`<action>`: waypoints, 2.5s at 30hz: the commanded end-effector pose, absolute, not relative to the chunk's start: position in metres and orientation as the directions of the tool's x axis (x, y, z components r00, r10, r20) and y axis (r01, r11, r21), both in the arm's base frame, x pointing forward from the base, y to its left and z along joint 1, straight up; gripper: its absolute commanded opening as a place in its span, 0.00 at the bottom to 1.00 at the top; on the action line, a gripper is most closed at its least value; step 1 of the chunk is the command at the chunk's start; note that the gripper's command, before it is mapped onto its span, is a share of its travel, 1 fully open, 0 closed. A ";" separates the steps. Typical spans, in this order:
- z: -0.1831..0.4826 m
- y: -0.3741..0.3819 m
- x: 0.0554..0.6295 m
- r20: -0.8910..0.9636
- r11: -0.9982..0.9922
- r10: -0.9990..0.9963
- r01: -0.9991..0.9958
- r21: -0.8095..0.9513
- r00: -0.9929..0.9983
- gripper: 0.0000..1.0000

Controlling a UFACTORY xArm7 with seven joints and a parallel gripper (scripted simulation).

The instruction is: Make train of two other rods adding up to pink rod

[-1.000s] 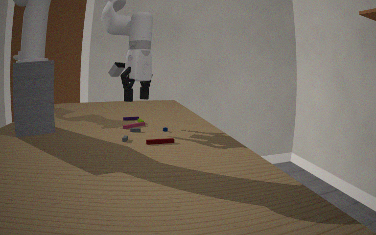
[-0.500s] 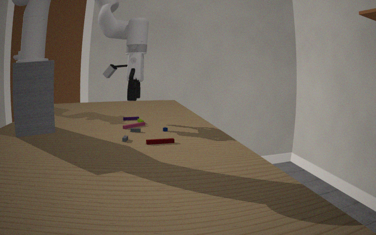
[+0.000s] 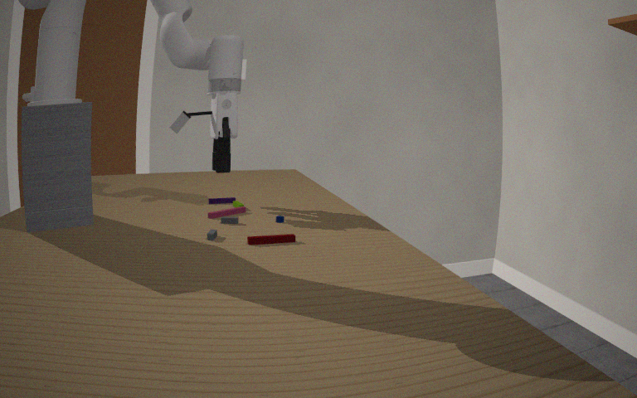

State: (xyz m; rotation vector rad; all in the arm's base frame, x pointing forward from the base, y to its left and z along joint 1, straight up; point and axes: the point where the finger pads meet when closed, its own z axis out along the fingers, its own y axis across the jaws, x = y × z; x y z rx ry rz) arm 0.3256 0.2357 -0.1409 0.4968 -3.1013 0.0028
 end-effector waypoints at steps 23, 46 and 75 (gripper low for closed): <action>-0.140 0.238 0.326 -0.004 0.947 -0.322 -0.322 0.001 -0.947 0.24; -0.146 0.238 0.326 -0.004 0.947 -0.322 -0.322 0.001 -0.947 0.24; -0.182 0.239 0.327 -0.004 0.947 -0.322 -0.322 0.001 -0.947 0.24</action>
